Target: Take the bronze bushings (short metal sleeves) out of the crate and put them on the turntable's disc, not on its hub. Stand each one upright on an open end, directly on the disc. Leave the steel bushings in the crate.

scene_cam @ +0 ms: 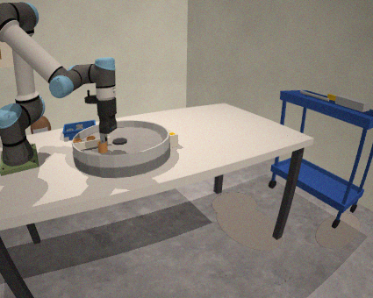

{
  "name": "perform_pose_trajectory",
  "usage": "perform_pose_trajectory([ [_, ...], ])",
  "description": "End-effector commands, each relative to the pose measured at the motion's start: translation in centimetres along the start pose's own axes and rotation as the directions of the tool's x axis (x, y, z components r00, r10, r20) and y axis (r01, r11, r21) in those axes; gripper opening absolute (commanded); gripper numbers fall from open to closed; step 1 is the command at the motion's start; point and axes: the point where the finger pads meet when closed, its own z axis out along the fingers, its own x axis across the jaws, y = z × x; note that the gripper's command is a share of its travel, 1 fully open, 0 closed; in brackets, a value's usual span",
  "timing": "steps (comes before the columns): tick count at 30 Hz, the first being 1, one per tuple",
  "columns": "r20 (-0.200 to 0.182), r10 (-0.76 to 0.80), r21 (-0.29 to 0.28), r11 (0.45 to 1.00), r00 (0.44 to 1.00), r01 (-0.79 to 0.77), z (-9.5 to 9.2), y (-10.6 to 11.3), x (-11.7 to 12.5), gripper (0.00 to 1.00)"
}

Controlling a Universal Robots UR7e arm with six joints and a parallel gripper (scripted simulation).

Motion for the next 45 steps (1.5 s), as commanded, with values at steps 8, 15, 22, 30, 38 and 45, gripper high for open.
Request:
perform_pose_trajectory([
  [8,0.0,0.0,-0.001,1.0,1.0,0.0,-0.04,0.04,0.01,0.38],
  [15,0.0,0.0,-0.001,1.0,1.0,0.0,-0.04,0.04,0.01,0.38],
  [22,0.0,0.0,-0.001,1.0,1.0,0.0,-0.04,0.04,0.01,0.38],
  [30,0.0,0.0,-0.001,1.0,1.0,0.0,-0.04,0.04,0.01,0.38],
  [38,0.0,0.0,-0.001,1.0,1.0,0.0,-0.04,0.04,0.01,0.38],
  [45,0.0,0.0,-0.001,1.0,1.0,0.0,-0.99,0.04,0.01,0.38],
])
